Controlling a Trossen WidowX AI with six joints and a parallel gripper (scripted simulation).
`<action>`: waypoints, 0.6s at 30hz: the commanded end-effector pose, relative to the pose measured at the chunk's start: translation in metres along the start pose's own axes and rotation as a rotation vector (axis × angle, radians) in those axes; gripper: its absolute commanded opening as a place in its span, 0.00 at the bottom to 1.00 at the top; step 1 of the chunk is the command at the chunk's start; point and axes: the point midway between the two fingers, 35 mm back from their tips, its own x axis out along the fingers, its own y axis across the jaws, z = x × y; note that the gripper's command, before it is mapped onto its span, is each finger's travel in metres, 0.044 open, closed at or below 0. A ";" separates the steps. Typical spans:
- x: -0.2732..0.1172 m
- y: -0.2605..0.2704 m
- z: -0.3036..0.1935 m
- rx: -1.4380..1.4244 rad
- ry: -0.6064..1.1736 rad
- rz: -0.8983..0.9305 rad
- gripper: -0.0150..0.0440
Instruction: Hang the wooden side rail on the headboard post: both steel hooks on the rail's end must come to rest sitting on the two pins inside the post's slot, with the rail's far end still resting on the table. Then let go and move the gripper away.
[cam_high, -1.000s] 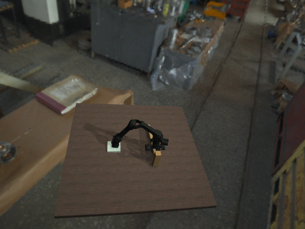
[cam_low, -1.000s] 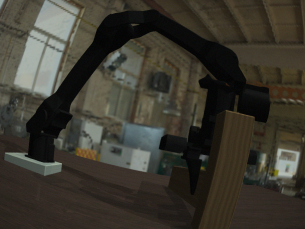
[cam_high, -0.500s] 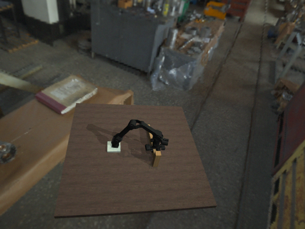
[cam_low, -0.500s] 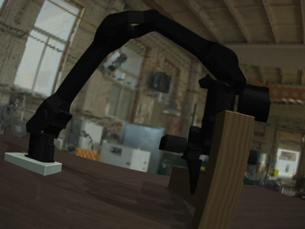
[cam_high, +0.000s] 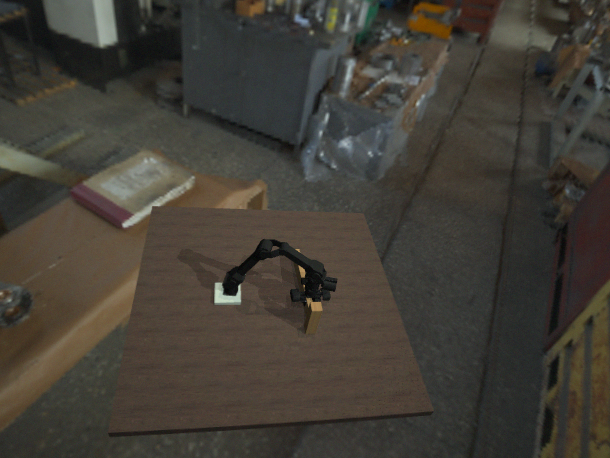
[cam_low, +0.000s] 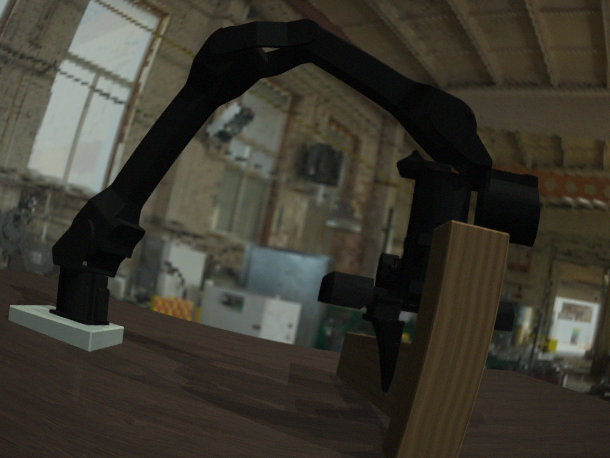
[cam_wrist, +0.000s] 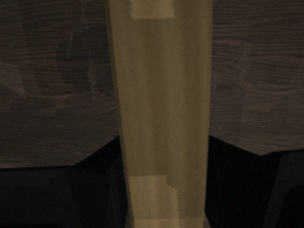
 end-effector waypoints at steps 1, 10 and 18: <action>0.000 -0.001 -0.001 0.002 0.006 -0.003 0.25; 0.002 -0.001 -0.001 0.002 0.006 -0.003 0.25; 0.003 -0.001 -0.001 0.002 0.006 -0.003 0.25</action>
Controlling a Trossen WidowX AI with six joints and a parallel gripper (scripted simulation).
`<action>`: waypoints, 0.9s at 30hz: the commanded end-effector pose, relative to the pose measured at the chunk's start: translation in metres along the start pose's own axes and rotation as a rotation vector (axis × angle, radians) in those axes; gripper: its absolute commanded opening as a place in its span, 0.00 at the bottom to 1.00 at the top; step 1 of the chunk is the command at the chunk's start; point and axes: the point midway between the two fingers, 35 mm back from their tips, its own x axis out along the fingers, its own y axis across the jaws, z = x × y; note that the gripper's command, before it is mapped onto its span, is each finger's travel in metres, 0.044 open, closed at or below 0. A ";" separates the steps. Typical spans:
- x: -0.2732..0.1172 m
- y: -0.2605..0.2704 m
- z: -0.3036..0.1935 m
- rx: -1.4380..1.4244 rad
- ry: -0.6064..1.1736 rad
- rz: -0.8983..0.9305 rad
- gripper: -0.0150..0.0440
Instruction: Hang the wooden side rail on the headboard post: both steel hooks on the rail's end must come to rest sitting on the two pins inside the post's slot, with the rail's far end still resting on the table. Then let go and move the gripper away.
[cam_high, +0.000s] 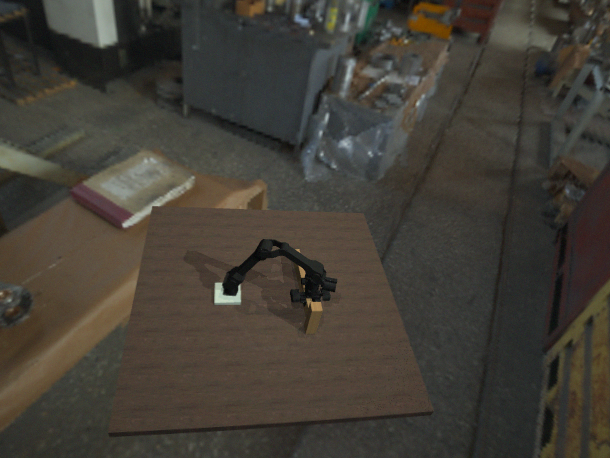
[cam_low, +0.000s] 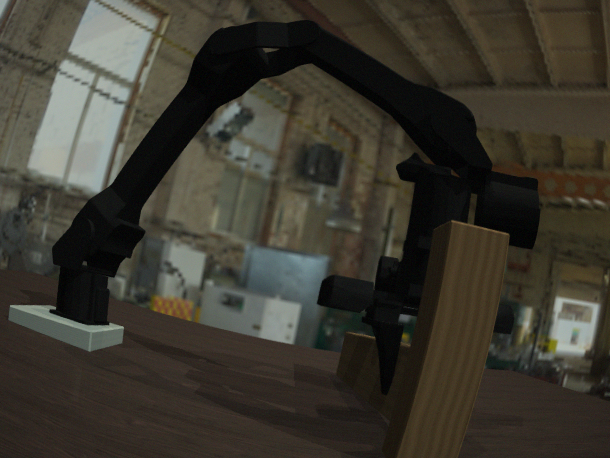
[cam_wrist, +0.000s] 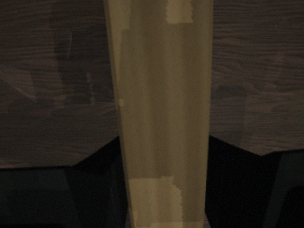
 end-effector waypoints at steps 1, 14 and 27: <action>0.000 -0.001 -0.001 0.003 0.007 -0.002 0.25; 0.002 -0.001 -0.001 0.003 0.007 -0.002 0.25; 0.005 0.000 -0.001 0.003 0.007 -0.002 0.25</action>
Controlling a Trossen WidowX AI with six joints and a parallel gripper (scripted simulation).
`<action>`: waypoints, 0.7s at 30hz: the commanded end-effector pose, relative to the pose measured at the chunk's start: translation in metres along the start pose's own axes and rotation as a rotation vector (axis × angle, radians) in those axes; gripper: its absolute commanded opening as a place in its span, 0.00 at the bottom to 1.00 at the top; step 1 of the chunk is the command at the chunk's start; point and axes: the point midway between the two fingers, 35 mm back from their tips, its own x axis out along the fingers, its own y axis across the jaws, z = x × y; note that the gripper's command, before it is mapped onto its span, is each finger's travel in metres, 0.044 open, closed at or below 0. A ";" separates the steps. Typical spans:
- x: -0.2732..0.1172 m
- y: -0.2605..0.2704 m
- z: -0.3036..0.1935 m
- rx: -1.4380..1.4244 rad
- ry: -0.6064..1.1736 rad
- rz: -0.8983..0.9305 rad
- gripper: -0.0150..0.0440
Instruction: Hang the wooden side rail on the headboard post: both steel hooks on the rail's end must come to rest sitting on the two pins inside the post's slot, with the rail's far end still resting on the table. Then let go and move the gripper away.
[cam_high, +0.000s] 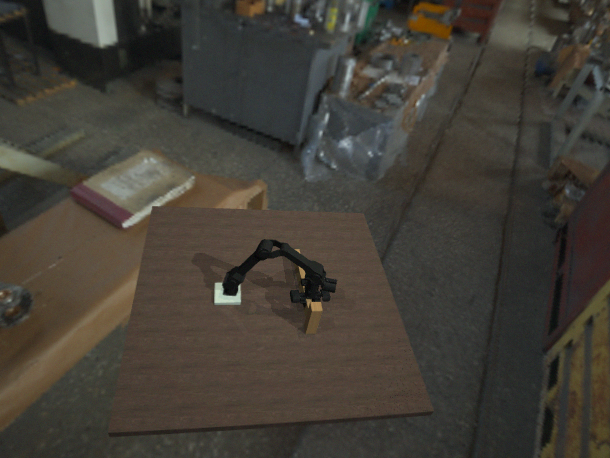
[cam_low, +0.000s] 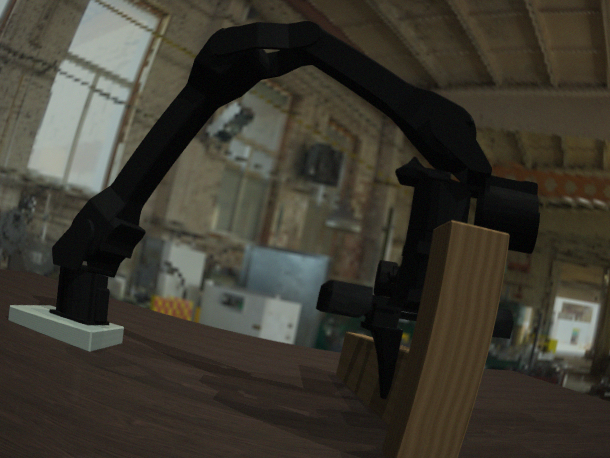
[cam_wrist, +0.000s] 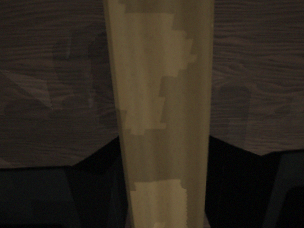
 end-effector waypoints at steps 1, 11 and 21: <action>0.000 0.000 -0.001 0.003 0.006 -0.002 0.25; 0.002 0.000 -0.001 0.003 0.006 -0.002 0.25; 0.003 0.000 -0.001 0.003 0.006 -0.002 0.25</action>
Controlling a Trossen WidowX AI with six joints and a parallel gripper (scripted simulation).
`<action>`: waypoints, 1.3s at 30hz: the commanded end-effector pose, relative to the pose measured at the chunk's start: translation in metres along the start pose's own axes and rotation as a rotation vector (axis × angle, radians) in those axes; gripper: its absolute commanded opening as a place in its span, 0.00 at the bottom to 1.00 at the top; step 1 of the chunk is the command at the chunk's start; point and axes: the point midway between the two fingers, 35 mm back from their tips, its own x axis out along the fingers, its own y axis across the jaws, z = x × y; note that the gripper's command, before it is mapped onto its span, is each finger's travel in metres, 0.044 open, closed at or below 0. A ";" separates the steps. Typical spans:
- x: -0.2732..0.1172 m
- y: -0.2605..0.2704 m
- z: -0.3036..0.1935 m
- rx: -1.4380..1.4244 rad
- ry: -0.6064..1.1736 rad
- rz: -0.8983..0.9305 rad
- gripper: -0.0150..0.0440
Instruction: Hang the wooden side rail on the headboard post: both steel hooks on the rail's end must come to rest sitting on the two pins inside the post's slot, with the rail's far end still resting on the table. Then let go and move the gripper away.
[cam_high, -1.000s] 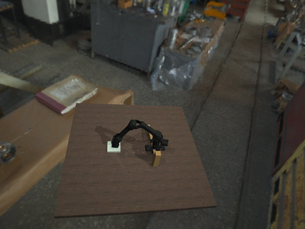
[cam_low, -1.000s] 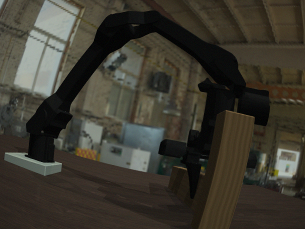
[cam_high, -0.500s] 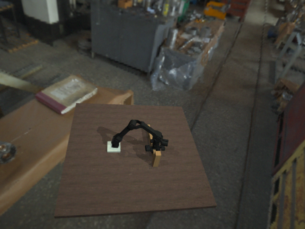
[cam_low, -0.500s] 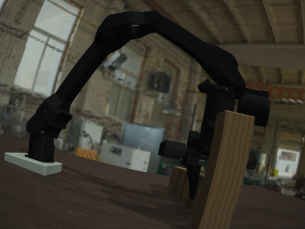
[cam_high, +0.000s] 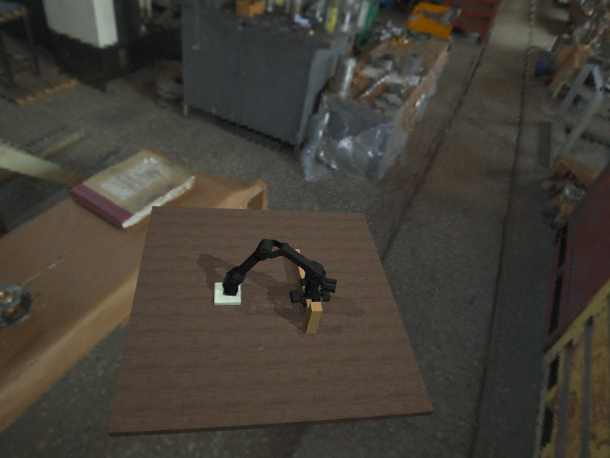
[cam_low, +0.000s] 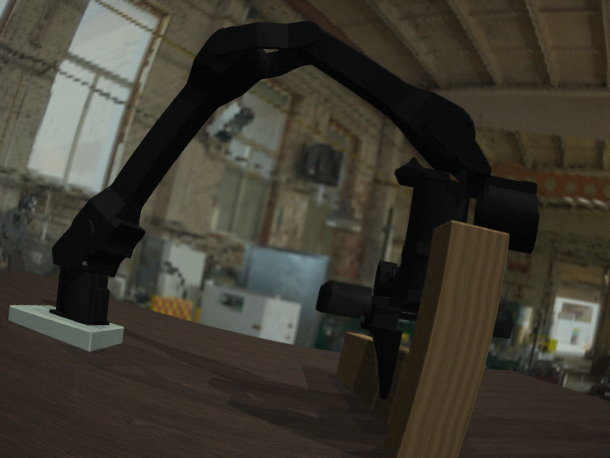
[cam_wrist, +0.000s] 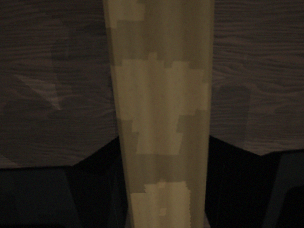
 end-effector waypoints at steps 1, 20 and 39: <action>0.001 -0.001 -0.001 0.003 0.006 -0.004 0.25; -0.038 0.000 0.000 0.003 0.006 -0.004 1.00; -0.037 -0.002 0.028 -0.006 0.002 0.003 1.00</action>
